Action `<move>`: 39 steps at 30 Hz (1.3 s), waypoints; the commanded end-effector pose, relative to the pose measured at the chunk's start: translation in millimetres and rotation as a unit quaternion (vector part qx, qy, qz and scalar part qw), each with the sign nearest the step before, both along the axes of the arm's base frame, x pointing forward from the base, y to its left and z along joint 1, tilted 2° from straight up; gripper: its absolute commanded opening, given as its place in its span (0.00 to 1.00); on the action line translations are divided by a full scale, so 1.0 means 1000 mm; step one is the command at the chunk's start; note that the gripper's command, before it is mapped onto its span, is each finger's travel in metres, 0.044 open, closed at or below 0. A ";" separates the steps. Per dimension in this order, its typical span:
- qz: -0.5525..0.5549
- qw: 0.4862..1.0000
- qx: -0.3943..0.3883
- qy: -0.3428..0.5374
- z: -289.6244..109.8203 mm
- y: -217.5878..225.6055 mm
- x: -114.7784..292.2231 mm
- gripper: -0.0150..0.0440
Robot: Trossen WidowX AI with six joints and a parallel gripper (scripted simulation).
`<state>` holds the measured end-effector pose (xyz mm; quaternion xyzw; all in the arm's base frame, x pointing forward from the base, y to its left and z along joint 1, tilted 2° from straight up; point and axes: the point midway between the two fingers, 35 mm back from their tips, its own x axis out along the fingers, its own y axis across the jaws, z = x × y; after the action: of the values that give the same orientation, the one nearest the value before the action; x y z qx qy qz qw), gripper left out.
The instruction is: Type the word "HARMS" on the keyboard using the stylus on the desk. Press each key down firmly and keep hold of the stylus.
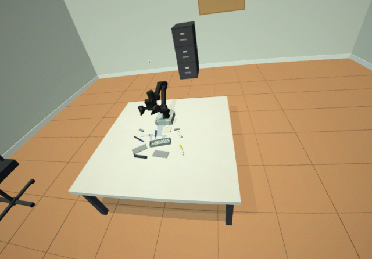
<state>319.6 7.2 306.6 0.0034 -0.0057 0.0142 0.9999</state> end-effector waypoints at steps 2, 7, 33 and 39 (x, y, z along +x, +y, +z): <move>0.004 1.000 -0.003 0.023 -0.009 0.002 0.006 0.91; 0.032 0.980 -0.028 0.195 -0.079 0.021 0.034 0.69; 0.082 0.710 -0.125 0.688 -0.279 0.080 -0.007 0.25; 0.081 0.710 -0.127 0.688 -0.277 0.029 0.009 0.25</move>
<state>318.3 71.1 27.5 -0.1177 0.6855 0.0980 0.7118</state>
